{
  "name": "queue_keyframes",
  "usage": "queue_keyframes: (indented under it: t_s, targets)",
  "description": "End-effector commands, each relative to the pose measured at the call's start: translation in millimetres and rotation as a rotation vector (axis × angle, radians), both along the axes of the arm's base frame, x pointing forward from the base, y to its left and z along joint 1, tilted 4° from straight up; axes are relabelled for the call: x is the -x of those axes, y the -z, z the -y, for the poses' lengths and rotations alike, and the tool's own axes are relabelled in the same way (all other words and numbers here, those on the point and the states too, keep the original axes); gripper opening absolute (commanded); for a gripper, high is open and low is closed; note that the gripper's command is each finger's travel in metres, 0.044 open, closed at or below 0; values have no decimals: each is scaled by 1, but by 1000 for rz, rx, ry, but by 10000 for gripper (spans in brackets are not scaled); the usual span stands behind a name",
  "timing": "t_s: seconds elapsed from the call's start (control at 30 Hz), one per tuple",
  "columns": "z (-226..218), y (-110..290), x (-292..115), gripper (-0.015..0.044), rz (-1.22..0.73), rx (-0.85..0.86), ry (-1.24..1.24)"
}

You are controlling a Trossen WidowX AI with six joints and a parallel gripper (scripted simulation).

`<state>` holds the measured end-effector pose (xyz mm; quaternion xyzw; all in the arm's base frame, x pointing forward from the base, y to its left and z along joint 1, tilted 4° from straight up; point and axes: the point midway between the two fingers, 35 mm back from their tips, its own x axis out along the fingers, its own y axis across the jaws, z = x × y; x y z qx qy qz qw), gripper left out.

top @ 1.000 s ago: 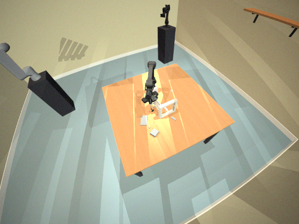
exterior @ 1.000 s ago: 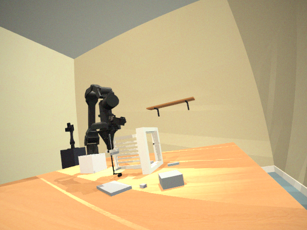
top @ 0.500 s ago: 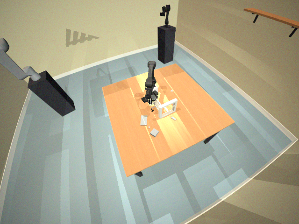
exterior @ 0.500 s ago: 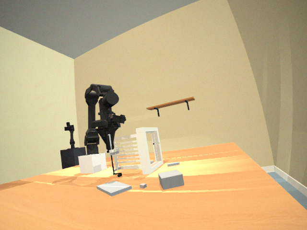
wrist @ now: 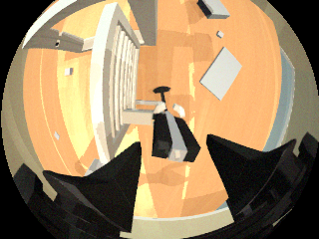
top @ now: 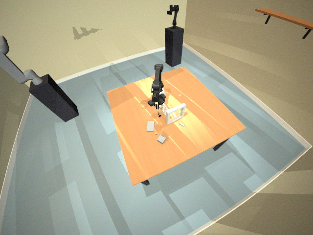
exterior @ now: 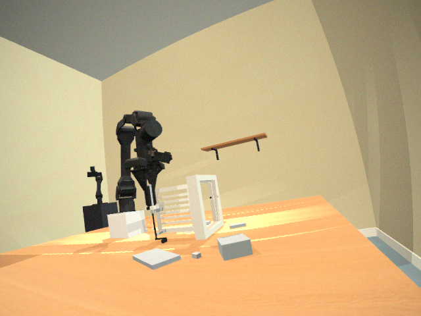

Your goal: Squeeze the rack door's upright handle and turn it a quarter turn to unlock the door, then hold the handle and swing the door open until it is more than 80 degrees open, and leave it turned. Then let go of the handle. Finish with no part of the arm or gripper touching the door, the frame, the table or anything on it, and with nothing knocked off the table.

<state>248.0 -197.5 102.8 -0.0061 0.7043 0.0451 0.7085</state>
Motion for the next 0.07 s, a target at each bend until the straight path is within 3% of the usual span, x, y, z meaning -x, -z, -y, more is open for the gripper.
queue_keyframes:
  t_s: [0.0,0.03]
  targets:
    - [1,-8,-1,286,5,2,-5]
    - [1,-10,-1,286,5,2,-5]
